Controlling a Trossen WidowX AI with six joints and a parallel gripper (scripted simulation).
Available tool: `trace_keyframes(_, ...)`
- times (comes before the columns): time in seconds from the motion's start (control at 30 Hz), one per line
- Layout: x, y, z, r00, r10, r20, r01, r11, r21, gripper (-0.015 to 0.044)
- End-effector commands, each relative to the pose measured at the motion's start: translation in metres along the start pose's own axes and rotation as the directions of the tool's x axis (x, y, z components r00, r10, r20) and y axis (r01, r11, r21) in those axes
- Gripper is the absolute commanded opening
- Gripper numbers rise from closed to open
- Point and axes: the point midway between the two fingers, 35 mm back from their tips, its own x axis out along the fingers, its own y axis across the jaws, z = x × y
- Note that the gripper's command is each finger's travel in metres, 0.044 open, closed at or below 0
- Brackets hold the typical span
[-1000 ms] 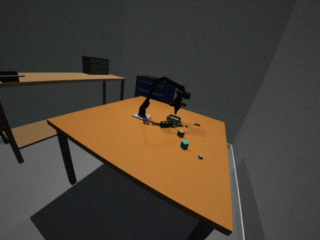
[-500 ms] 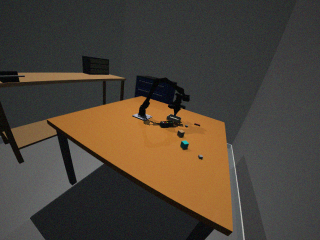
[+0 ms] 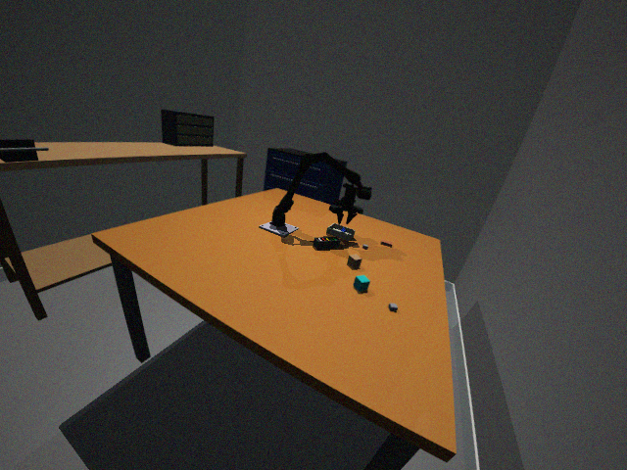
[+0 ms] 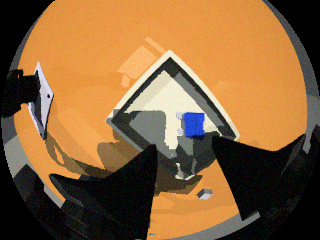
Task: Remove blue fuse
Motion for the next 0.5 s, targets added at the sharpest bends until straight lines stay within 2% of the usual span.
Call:
trace_keyframes(0.0, -0.002, 0.0, 0.0, 1.0, 0.0, 0.0, 0.0, 1.0, 0.0, 0.033)
trace_keyframes(0.13, -0.034, 0.0, 0.001, 1.0, 0.001, 0.005, -0.001, 1.0, 0.004, 0.033)
trace_keyframes(0.47, -0.037, 0.0, 0.001, 1.0, 0.001, 0.005, -0.001, 1.0, 0.004, 0.033)
